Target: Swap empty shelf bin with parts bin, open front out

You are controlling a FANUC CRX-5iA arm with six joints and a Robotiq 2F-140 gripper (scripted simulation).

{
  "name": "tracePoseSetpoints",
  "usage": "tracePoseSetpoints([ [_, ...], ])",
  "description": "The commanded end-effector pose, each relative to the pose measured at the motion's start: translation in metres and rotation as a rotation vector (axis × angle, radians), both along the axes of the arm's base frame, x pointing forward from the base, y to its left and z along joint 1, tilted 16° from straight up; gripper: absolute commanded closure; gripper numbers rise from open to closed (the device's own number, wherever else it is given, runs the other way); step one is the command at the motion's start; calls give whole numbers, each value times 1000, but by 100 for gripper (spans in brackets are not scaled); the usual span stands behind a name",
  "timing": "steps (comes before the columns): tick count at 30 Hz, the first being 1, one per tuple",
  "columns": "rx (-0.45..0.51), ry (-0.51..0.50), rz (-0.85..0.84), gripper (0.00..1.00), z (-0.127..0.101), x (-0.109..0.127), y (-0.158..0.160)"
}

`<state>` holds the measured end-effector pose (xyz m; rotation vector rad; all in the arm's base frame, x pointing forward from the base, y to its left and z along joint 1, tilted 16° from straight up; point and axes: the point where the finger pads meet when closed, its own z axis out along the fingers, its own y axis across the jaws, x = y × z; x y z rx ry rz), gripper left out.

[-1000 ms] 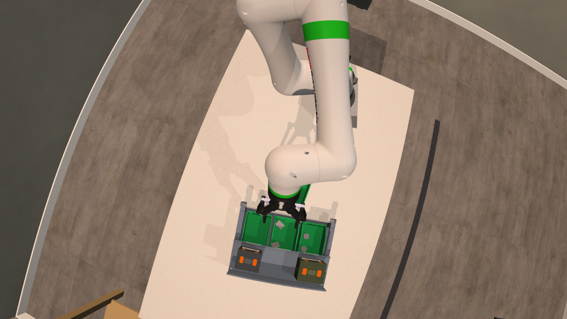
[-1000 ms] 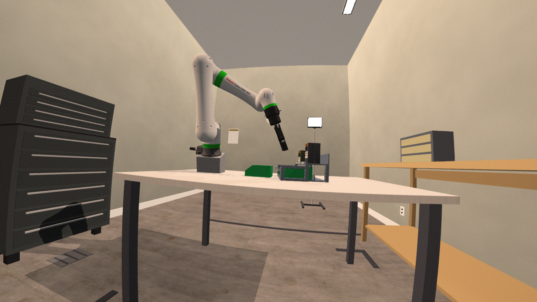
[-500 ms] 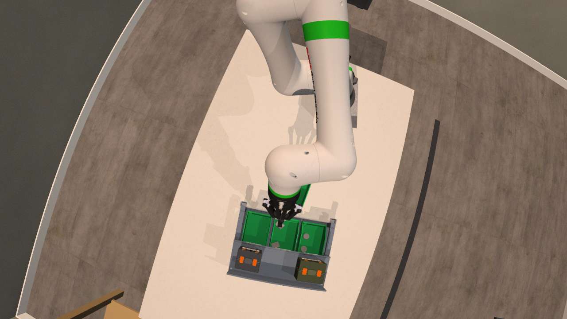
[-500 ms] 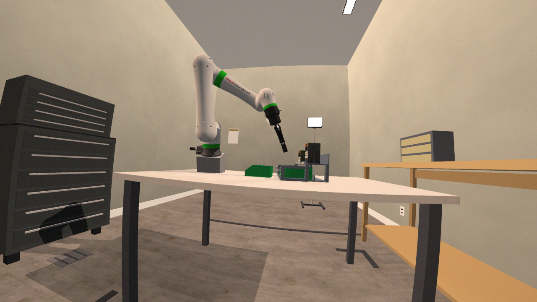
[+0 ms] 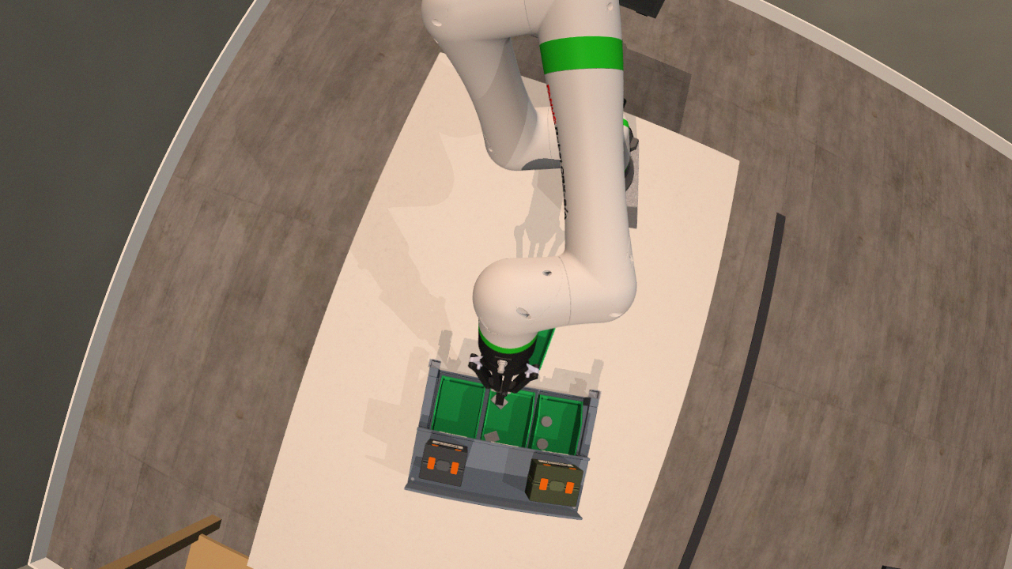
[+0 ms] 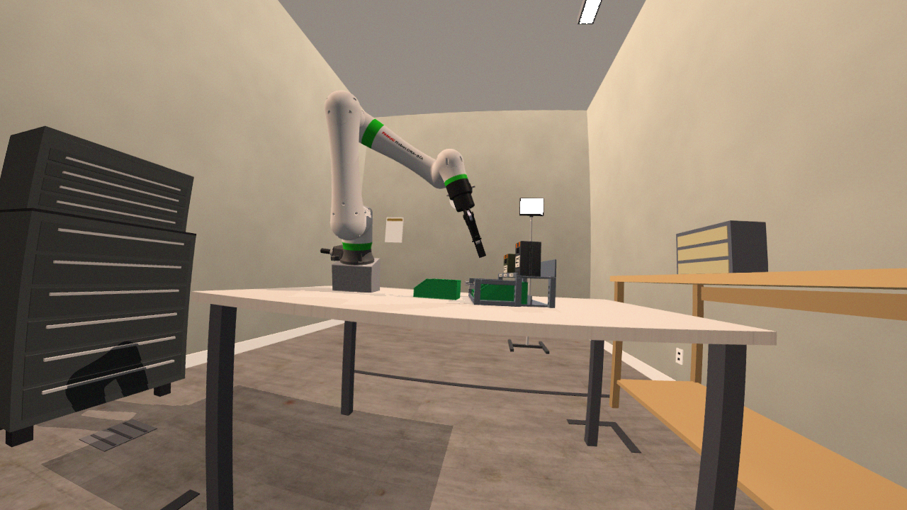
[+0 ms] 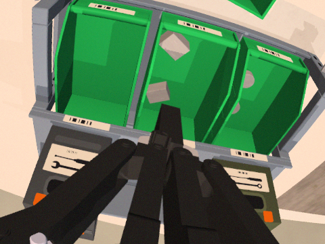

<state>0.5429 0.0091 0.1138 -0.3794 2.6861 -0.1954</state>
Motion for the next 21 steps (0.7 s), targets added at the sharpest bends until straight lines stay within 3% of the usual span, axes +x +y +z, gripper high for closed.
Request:
tracePoseSetpoints([
  [1, 0, -1, 0, 90, 1, 1, 0],
  [10, -19, 38, -12, 90, 1, 1, 0],
  [21, -108, 226, -70, 90, 1, 1, 0],
])
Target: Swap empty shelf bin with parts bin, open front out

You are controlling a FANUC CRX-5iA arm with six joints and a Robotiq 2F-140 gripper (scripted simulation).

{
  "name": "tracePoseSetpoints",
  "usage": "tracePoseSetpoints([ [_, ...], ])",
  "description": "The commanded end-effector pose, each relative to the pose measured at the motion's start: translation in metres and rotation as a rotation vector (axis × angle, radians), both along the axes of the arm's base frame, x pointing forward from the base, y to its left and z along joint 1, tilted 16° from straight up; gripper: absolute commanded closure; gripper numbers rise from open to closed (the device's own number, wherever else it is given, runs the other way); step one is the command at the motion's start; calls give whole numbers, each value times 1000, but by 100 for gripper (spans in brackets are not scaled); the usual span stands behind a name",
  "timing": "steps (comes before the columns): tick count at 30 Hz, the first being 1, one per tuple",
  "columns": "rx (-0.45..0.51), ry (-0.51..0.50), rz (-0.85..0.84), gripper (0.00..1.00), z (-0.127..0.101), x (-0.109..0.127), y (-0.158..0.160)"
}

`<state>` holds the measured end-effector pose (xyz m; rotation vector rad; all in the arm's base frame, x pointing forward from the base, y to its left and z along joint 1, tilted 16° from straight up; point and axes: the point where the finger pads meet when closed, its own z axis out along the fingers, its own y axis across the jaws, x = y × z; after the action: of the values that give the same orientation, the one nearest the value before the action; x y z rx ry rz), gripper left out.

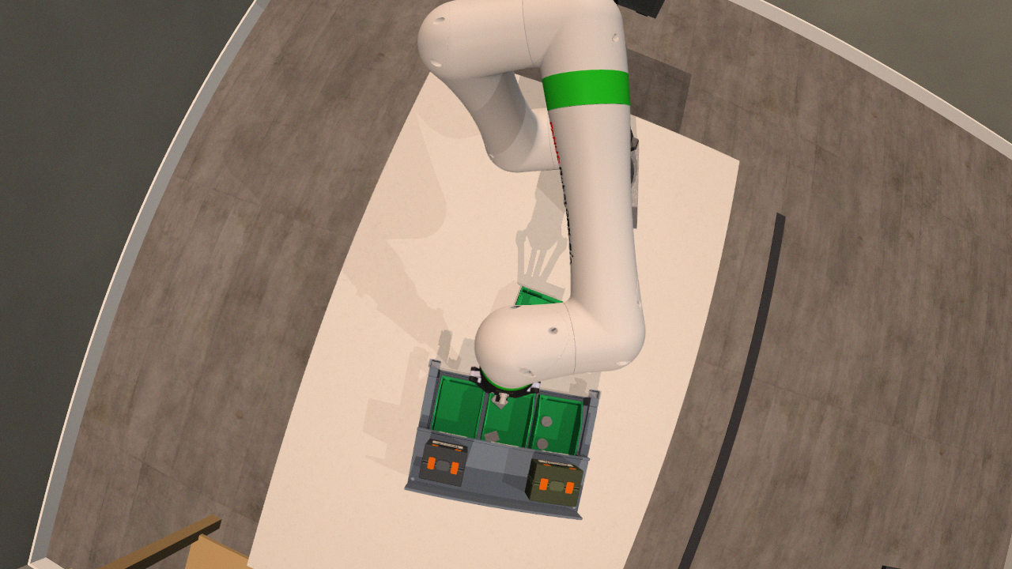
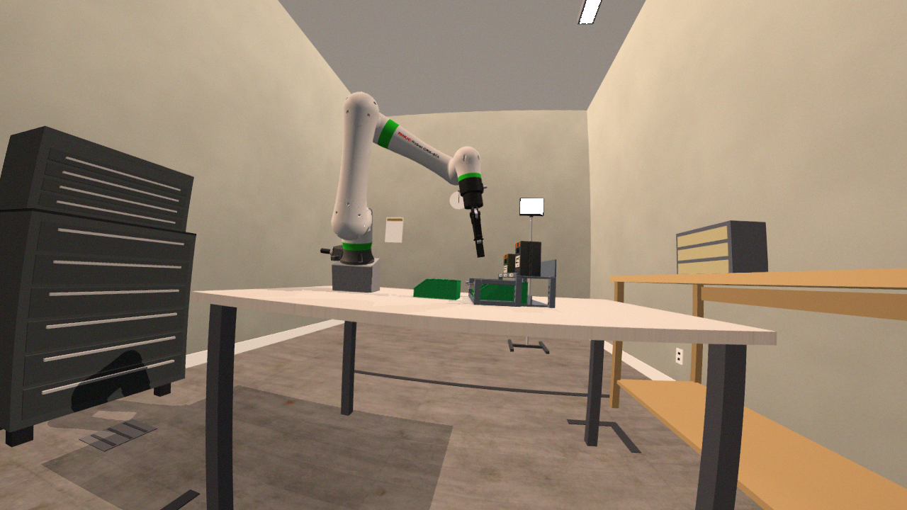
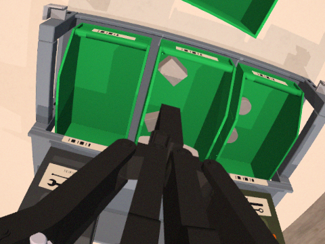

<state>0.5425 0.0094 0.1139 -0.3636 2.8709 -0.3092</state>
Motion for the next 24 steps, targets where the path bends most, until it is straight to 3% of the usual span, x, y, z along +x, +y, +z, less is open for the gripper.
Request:
tracePoseSetpoints([
  [1, -21, 50, -15, 90, 1, 1, 0],
  [11, -72, 157, -48, 90, 1, 1, 0],
  [24, -74, 164, -60, 90, -1, -8, 5],
])
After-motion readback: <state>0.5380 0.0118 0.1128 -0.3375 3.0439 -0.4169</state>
